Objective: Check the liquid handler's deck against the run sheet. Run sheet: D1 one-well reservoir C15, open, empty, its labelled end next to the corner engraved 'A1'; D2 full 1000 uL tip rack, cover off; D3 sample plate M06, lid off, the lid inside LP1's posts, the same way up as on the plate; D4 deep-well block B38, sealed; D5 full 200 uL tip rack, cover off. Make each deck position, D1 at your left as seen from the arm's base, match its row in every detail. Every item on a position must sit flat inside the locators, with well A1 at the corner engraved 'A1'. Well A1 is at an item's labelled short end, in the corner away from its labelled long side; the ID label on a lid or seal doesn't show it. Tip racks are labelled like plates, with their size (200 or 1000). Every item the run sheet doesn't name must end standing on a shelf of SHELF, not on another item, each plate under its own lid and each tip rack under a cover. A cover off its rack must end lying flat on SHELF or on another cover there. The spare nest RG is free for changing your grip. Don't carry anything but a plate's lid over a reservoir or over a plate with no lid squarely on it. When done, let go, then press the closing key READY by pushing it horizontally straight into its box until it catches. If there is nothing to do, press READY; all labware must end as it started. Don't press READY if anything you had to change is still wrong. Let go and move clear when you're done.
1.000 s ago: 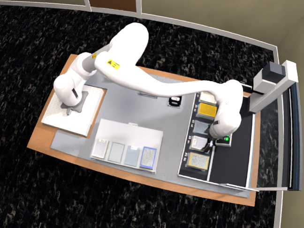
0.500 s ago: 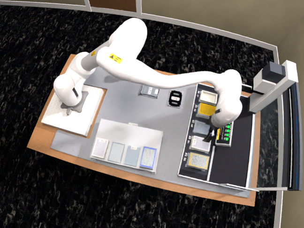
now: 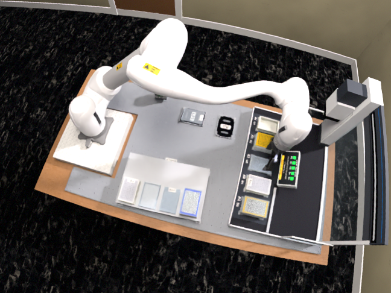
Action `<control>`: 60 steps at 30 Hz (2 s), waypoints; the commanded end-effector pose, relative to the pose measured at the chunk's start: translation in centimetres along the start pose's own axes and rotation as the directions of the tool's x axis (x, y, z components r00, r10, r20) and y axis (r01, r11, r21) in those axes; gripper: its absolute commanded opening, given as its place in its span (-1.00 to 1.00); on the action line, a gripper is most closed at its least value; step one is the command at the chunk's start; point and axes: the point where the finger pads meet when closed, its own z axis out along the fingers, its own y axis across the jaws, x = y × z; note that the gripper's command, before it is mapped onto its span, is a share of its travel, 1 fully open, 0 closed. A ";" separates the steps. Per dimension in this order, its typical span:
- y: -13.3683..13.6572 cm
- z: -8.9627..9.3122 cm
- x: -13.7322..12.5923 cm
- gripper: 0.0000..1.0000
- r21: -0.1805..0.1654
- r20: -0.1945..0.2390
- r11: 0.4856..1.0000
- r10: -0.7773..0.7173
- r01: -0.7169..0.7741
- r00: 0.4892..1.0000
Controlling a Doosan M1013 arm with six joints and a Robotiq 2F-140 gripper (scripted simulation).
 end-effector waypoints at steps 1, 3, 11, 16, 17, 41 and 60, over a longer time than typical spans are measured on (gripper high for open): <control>-0.2 -0.2 0.0 0.59 0.000 -0.002 1.000 0.000 0.000 1.000; -0.2 -0.2 0.0 0.59 0.000 -0.002 1.000 0.000 0.000 1.000; -0.1 -0.2 0.0 0.59 0.000 -0.002 1.000 0.000 0.000 1.000; -0.1 -0.2 0.0 0.59 0.000 -0.002 1.000 0.000 0.000 1.000; -0.1 -0.2 0.0 0.59 0.000 -0.002 1.000 0.000 0.000 1.000; -3.7 -0.2 0.0 0.59 0.000 -0.002 1.000 0.000 0.000 1.000; -12.2 -0.2 0.0 0.59 0.001 -0.002 1.000 0.000 0.000 1.000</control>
